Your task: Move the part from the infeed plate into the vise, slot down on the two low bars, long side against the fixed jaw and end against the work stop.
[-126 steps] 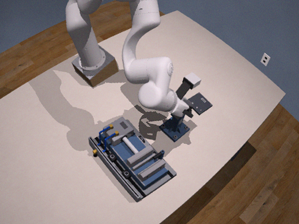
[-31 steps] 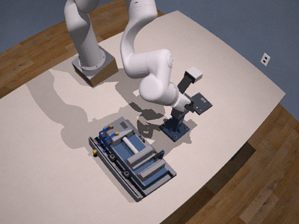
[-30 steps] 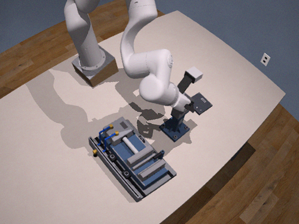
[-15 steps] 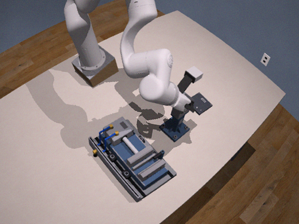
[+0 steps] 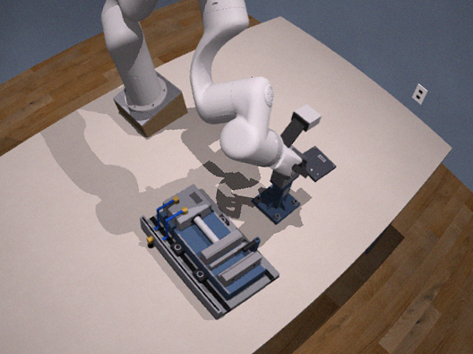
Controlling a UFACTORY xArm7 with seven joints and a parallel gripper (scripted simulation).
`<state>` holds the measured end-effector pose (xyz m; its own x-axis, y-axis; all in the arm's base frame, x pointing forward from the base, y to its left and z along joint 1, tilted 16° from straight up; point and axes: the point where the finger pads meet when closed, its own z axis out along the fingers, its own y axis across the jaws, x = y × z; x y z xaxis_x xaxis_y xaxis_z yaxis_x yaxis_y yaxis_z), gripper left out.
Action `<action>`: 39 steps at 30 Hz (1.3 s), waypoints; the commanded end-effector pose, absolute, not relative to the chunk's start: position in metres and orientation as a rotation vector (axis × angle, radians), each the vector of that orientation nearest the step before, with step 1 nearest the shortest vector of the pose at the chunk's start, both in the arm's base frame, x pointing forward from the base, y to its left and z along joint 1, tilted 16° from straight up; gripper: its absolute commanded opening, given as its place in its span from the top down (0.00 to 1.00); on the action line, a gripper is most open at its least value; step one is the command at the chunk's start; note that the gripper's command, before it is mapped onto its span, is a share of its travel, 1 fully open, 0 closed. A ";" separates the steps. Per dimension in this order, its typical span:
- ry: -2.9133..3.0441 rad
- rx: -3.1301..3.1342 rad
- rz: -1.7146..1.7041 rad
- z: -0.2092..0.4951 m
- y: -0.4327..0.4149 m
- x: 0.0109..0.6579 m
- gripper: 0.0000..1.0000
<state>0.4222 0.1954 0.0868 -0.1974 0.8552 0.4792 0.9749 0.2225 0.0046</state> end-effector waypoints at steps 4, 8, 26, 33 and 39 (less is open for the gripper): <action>-2.131 -1.695 -0.440 0.088 0.196 0.423 1.00; -2.135 -1.697 -0.436 0.088 0.196 0.423 1.00; -2.177 -1.732 -0.388 0.088 0.197 0.422 1.00; -2.201 -1.751 -0.362 0.088 0.197 0.422 1.00; -2.234 -1.777 -0.324 0.088 0.197 0.422 1.00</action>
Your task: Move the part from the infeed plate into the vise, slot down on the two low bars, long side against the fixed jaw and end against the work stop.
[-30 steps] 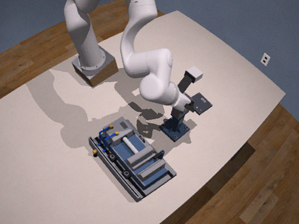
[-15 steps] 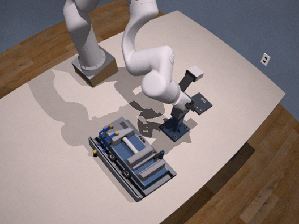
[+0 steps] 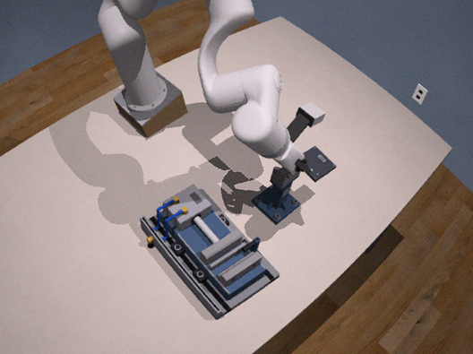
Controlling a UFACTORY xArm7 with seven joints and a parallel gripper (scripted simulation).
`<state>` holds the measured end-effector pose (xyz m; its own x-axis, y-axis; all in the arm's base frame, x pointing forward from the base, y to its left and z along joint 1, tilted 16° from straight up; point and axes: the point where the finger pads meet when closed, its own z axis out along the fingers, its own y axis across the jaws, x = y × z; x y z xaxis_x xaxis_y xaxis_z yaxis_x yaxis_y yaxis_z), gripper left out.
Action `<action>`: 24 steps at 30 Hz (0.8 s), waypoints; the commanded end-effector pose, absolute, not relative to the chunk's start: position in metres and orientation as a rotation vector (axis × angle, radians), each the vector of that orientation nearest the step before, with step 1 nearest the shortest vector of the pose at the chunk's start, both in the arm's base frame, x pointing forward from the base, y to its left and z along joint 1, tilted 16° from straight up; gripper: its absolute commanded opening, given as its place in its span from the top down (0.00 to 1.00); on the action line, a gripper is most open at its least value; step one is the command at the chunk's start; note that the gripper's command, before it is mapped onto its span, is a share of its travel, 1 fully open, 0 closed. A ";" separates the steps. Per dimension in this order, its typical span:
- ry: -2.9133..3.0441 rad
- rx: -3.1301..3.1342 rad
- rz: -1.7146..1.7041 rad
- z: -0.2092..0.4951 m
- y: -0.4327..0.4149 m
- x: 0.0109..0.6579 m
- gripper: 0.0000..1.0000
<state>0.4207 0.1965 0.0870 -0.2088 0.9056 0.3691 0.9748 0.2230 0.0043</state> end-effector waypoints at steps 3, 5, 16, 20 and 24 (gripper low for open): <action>-2.251 -1.791 -0.301 0.088 0.198 0.422 1.00; -2.257 -1.796 -0.294 0.088 0.198 0.422 1.00; -2.322 -1.849 -0.211 0.089 0.199 0.421 1.00; -2.349 -1.870 -0.174 0.089 0.199 0.421 1.00; -2.363 -1.882 -0.156 0.089 0.200 0.421 1.00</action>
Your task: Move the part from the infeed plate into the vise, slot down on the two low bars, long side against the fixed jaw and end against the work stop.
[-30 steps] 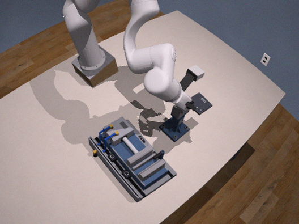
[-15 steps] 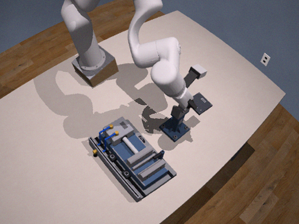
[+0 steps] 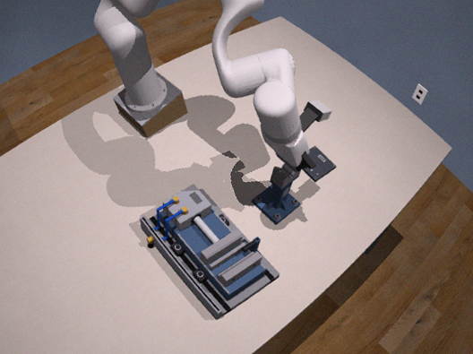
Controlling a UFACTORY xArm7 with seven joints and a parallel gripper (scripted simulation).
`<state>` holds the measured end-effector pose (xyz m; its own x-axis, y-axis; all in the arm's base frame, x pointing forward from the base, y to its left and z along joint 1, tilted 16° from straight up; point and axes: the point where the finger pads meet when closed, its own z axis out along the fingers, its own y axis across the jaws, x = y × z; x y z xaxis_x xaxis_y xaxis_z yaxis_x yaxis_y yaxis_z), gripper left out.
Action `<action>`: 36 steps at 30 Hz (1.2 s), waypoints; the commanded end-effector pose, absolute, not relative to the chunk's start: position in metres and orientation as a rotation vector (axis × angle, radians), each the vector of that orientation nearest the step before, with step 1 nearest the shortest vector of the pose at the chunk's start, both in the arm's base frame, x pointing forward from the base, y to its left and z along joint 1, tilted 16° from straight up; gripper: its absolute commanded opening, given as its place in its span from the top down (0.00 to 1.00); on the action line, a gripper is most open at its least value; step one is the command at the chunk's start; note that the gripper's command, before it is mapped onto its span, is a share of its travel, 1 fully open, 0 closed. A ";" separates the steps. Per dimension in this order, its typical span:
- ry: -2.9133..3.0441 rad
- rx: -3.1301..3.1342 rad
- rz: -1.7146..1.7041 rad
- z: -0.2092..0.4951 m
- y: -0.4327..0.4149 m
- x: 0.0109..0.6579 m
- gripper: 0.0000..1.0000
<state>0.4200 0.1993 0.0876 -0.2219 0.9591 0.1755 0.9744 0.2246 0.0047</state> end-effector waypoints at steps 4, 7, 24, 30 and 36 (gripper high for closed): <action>-2.390 -1.904 -0.117 0.089 0.200 0.421 1.00; -2.411 -1.920 -0.086 0.089 0.200 0.421 1.00; -2.509 -2.000 0.072 0.089 0.202 0.421 1.00; -2.544 -2.028 0.134 0.089 0.203 0.420 1.00; -2.565 -2.045 0.173 0.089 0.203 0.420 1.00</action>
